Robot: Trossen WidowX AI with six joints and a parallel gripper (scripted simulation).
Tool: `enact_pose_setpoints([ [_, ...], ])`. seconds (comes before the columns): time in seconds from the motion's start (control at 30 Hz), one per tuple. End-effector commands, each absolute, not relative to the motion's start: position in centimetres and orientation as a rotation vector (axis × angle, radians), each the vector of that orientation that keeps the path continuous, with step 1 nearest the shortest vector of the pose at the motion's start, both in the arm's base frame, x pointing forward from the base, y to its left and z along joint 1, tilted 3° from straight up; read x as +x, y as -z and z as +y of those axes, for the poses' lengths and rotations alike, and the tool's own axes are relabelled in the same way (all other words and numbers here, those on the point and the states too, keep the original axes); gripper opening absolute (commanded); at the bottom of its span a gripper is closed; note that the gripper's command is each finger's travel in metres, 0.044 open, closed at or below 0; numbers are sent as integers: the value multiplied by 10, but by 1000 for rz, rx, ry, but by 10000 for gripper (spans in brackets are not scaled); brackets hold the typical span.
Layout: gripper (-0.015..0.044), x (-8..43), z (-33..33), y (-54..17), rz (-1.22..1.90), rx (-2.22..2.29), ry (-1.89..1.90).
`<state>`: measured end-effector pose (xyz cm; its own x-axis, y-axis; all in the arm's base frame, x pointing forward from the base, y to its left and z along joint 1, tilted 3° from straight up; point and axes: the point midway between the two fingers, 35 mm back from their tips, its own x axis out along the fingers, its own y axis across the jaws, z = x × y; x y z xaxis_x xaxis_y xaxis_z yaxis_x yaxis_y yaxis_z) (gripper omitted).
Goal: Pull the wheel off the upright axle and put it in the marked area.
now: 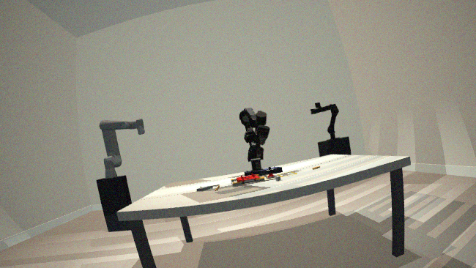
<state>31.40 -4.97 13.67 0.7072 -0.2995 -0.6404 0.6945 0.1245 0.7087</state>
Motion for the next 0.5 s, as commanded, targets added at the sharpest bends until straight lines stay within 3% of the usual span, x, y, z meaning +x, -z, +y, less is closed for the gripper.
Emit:
enact_pose_setpoints([
  [0.0, 374, 315, -50, -137, 393, 1240, 750],
  [0.1, 300, 325, -47, -136, 527, 1106, 742],
  [0.47, 300, 359, -39, -125, 1132, 541, 527],
])
